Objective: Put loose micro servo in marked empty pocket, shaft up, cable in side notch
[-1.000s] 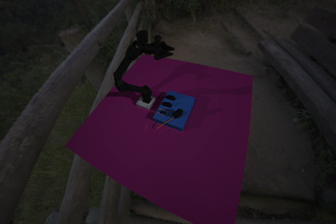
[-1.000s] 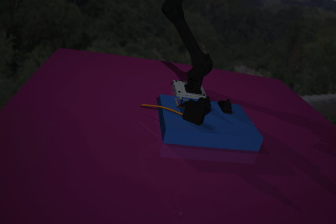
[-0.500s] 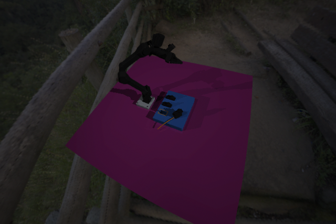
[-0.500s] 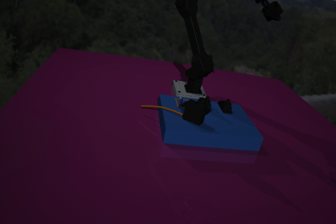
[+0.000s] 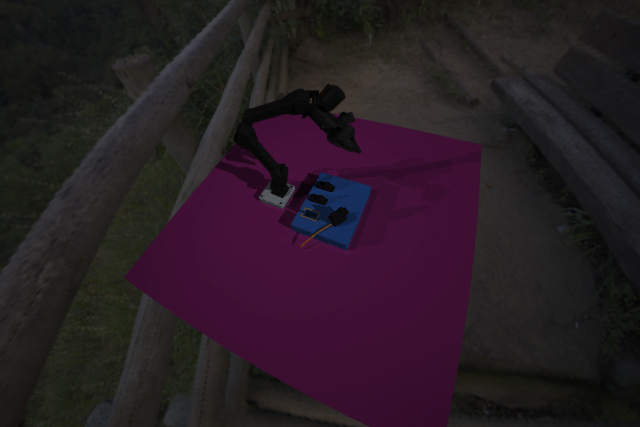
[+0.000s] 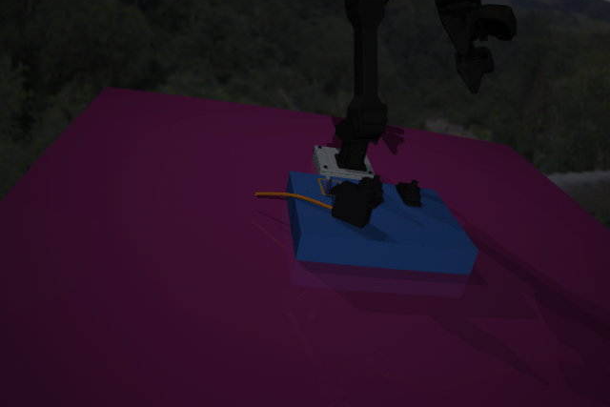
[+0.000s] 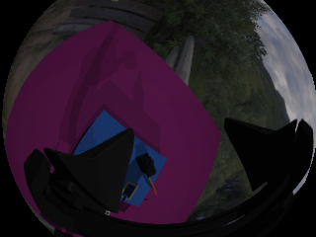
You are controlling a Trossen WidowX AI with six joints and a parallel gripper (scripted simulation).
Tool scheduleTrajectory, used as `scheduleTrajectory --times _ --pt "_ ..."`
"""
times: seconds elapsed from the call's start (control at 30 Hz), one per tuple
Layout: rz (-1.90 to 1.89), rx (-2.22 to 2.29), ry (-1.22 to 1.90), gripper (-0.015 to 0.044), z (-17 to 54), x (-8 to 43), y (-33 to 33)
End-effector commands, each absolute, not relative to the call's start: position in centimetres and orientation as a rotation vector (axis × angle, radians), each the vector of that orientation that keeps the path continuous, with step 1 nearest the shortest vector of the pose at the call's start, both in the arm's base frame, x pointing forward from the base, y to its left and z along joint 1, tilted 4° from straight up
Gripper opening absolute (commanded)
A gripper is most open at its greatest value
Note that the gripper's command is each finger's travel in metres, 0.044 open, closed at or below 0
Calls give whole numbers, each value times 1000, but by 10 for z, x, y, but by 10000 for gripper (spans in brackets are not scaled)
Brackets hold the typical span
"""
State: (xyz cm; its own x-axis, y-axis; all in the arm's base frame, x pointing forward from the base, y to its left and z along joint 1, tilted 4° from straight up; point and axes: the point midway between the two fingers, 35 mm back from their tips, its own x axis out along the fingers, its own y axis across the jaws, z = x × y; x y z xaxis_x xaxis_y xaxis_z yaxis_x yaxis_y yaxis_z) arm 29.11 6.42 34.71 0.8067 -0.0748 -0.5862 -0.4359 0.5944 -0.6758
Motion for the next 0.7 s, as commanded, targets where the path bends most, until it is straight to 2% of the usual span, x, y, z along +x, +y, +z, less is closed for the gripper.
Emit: scheduleTrajectory --times 0.0,0.33,0.67 --pt "254 -968 725 440 324 302 49" --pt "394 -995 1036 440 259 316 -3" --pt "597 -879 1278 440 201 307 -55"
